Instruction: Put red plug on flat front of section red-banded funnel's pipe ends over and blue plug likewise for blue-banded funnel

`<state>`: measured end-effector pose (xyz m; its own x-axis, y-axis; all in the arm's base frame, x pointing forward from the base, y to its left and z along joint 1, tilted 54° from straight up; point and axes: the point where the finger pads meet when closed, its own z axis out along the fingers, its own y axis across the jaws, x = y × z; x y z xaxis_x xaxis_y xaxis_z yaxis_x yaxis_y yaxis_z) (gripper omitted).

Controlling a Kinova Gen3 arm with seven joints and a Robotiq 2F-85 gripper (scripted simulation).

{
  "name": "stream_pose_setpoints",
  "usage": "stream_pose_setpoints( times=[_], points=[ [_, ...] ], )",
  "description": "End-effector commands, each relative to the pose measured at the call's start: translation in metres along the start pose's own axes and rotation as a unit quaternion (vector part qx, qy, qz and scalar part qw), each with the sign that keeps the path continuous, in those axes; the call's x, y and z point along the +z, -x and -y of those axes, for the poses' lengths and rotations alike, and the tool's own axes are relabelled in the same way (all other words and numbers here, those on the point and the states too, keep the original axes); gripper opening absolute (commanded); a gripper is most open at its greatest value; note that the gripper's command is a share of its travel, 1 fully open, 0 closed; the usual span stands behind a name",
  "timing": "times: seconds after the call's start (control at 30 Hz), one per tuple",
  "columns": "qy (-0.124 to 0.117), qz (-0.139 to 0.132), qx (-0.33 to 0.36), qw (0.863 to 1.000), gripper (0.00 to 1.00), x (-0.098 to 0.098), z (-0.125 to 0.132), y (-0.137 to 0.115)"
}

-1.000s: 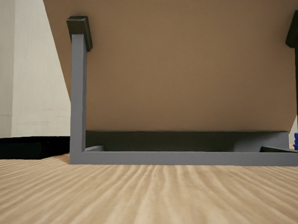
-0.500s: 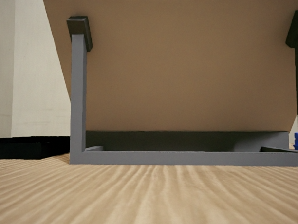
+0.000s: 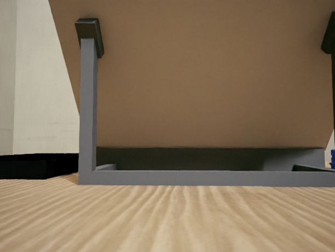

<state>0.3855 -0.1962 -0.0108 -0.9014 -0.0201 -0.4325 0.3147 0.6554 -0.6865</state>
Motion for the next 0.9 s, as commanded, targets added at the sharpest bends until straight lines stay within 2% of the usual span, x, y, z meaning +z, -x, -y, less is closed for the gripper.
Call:
stream_pose_setpoints(
  times=[0.0, 0.03, 0.07, 0.6, 0.63, 0.87],
  points=[
    [0.000, 0.001, 0.000, 1.000, 0.65, -0.001, 0.000, 0.001],
    [0.000, 0.001, 0.000, 1.000, 0.65, -0.001, 0.000, 0.001],
    [0.000, 0.001, 0.000, 1.000, 0.65, -0.020, -0.001, 0.000],
    [0.000, 0.001, 0.000, 1.000, 0.65, -0.020, -0.001, 0.000],
    [0.000, 0.000, 0.000, 1.000, 0.65, -0.068, -0.001, 0.001],
    [0.000, 0.000, 0.000, 1.000, 0.65, -0.068, -0.001, 0.001]
  ],
)
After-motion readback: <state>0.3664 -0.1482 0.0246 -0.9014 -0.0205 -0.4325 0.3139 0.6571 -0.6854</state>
